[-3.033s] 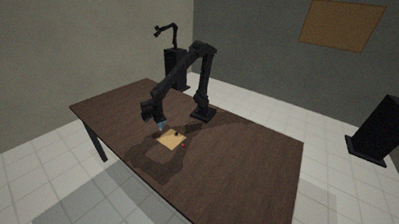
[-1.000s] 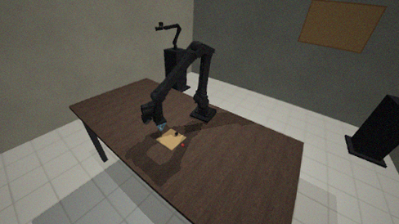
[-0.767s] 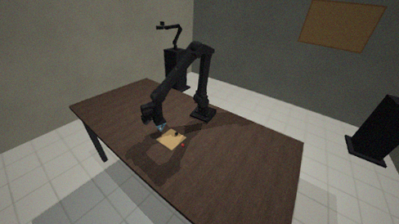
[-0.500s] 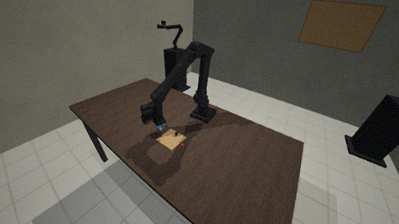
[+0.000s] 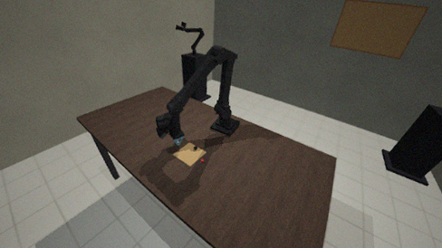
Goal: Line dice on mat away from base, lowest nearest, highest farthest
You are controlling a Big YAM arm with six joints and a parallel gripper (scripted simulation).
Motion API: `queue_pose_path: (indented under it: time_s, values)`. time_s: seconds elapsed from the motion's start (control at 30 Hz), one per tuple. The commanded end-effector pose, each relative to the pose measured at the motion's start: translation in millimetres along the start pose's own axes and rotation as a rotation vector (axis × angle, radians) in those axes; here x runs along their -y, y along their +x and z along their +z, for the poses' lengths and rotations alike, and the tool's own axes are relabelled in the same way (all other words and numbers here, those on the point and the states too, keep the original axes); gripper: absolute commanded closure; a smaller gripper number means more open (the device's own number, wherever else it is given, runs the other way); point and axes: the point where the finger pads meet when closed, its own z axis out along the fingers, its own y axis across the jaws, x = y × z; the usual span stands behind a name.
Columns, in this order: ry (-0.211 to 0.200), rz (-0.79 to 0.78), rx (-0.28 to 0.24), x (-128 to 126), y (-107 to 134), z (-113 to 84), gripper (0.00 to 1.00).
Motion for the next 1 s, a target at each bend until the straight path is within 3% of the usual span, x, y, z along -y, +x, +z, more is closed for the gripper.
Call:
queue_pose_path:
  time_s: [0.0, 0.4, 0.43, 0.97]
  values:
    - [0.003, 0.0, 0.013, -1.7, -5.8, 0.6, 0.7]
    - [0.003, 0.0, 0.013, -1.7, -5.8, 0.6, 0.7]
    - [0.003, 0.0, 0.013, -1.7, -5.8, 0.6, 0.89]
    - [0.003, -0.001, 0.013, -1.7, -5.8, 0.6, 0.89]
